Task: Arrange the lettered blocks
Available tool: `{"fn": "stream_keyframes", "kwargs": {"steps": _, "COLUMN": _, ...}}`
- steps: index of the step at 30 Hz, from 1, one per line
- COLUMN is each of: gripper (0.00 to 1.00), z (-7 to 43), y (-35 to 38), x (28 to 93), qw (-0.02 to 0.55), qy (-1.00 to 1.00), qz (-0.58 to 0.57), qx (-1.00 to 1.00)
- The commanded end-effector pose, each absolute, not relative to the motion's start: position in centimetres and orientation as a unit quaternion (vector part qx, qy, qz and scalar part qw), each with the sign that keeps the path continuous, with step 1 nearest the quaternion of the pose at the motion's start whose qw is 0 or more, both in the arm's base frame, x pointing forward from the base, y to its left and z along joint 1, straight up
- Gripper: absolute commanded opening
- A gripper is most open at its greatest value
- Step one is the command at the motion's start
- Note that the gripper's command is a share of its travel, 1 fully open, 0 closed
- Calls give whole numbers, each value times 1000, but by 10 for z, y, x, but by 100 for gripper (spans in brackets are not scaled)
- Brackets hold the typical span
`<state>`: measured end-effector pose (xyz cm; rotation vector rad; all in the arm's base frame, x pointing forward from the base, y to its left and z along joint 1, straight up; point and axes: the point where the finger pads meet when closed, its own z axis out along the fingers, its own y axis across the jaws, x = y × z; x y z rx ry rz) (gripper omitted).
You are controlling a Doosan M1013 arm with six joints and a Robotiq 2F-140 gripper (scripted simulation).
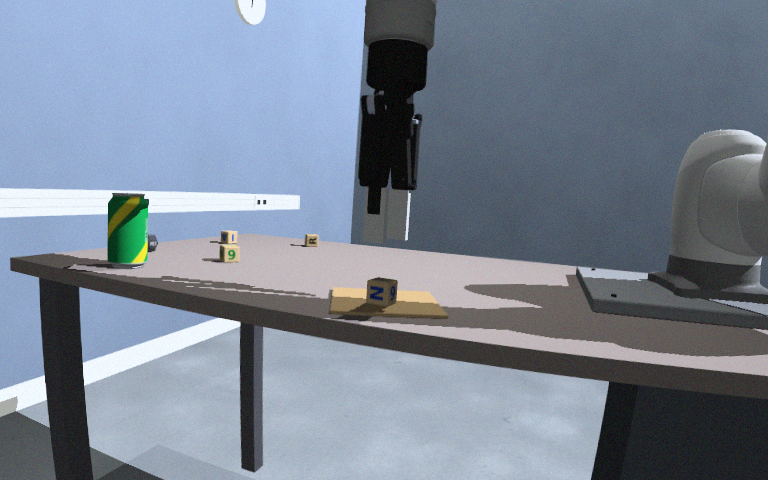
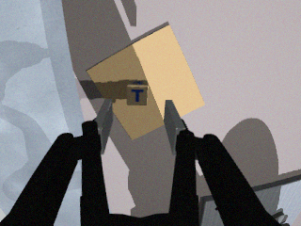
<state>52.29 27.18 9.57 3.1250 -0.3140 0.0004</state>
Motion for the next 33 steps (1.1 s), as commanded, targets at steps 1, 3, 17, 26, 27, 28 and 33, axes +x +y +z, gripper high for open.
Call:
{"fn": "stream_keyframes", "kwargs": {"steps": 1, "gripper": 46, "z": 91, "y": 272, "x": 523, "qw": 0, "qy": -100, "qz": 1, "qx": 995}}
{"fn": "stream_keyframes", "kwargs": {"steps": 3, "gripper": 46, "z": 88, "y": 272, "x": 523, "qw": 0, "qy": -100, "qz": 1, "qx": 995}}
{"fn": "stream_keyframes", "kwargs": {"steps": 17, "gripper": 46, "z": 70, "y": 273, "x": 523, "qw": 0, "qy": -100, "qz": 1, "qx": 995}}
{"fn": "stream_keyframes", "kwargs": {"steps": 26, "gripper": 46, "z": 60, "y": 273, "x": 524, "qw": 0, "qy": -100, "qz": 1, "qx": 995}}
{"fn": "stream_keyframes", "kwargs": {"steps": 27, "gripper": 46, "z": 59, "y": 273, "x": 524, "qw": 0, "qy": -100, "qz": 1, "qx": 995}}
{"fn": "stream_keyframes", "kwargs": {"steps": 28, "gripper": 46, "z": 59, "y": 273, "x": 524, "qw": 0, "qy": -100, "qz": 1, "qx": 995}}
{"fn": "stream_keyframes", "kwargs": {"steps": 33, "gripper": 46, "z": 58, "y": 273, "x": 524, "qw": 0, "qy": -100, "qz": 1, "qx": 995}}
